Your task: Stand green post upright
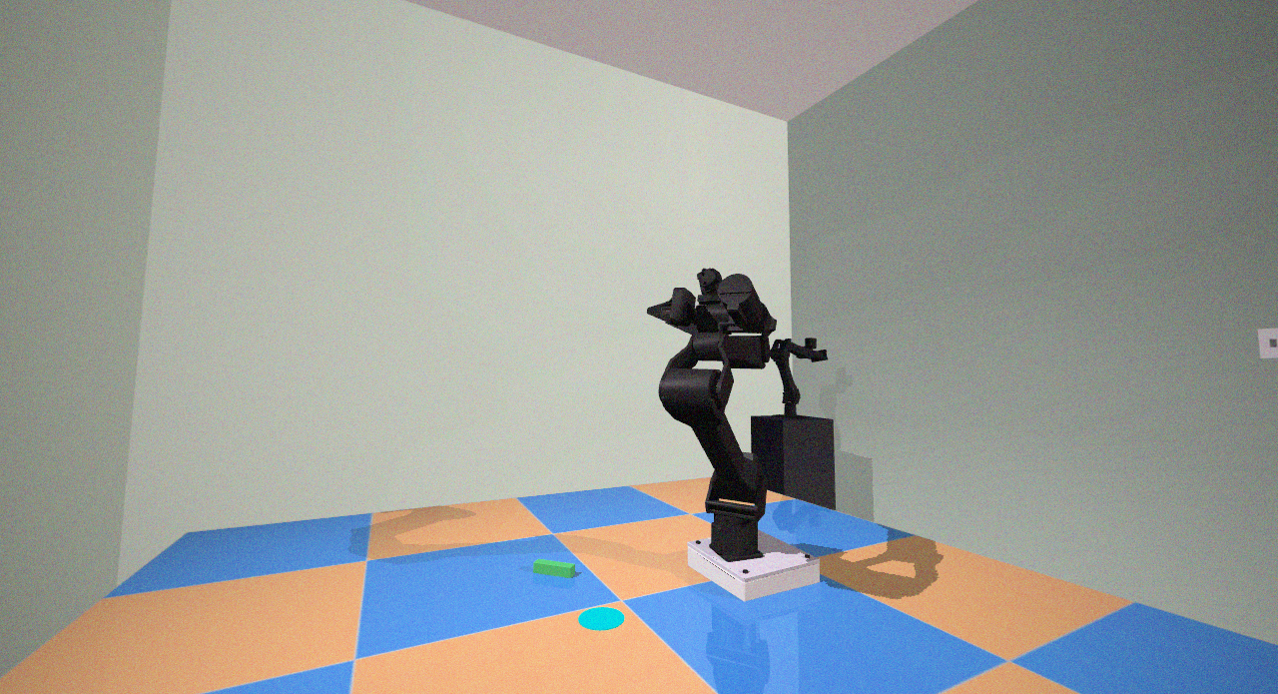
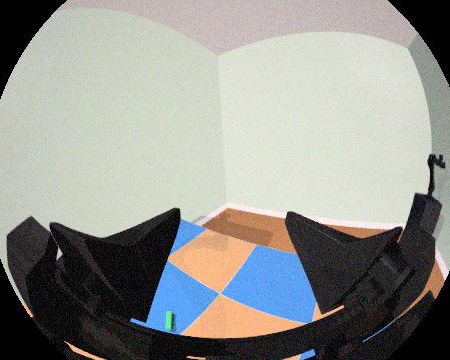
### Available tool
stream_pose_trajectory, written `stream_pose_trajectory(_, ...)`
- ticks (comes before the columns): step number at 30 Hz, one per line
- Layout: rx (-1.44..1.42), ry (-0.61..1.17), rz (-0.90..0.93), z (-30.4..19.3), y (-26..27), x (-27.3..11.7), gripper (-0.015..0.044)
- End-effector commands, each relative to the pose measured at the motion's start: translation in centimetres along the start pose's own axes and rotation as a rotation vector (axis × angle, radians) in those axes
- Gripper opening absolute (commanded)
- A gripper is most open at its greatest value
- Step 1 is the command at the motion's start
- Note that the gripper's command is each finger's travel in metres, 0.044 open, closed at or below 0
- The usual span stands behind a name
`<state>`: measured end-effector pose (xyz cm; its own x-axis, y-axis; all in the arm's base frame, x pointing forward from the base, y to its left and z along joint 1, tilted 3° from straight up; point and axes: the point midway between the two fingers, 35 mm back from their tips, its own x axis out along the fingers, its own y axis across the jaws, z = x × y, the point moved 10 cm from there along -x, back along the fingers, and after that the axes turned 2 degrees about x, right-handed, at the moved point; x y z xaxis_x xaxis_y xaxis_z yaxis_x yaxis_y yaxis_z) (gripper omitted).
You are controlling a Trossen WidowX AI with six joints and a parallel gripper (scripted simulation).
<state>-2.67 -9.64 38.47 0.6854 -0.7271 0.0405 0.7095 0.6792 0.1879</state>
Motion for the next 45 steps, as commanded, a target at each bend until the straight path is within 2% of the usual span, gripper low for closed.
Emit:
stream_pose_trajectory(1, 0.007, -0.004, 0.006, 0.1, -0.1, 0.1, 0.0374)
stream_pose_trajectory(6, 0.188, -0.083, 0.124, 1.2, -2.5, 2.4, 0.0242)
stream_pose_trajectory(7, 0.232, -0.094, 0.143, 1.3, -3.0, 3.1, 0.0233)
stream_pose_trajectory(12, 0.446, -0.094, 0.194, 1.2, -5.0, 7.4, 0.0233)
stream_pose_trajectory(17, 0.623, 0.000, 0.182, -0.1, -5.8, 12.6, 0.0233)
stream_pose_trajectory(20, 0.700, 0.097, 0.154, -1.5, -5.3, 15.7, 0.0233)
stream_pose_trajectory(32, 0.748, 0.527, 0.042, -7.6, -0.4, 23.1, 0.0233)
stream_pose_trajectory(39, 0.609, 0.873, -0.016, -12.1, 4.9, 25.4, 0.0233)
stream_pose_trajectory(45, 0.361, 1.195, -0.038, -15.9, 10.3, 25.4, 0.0233)
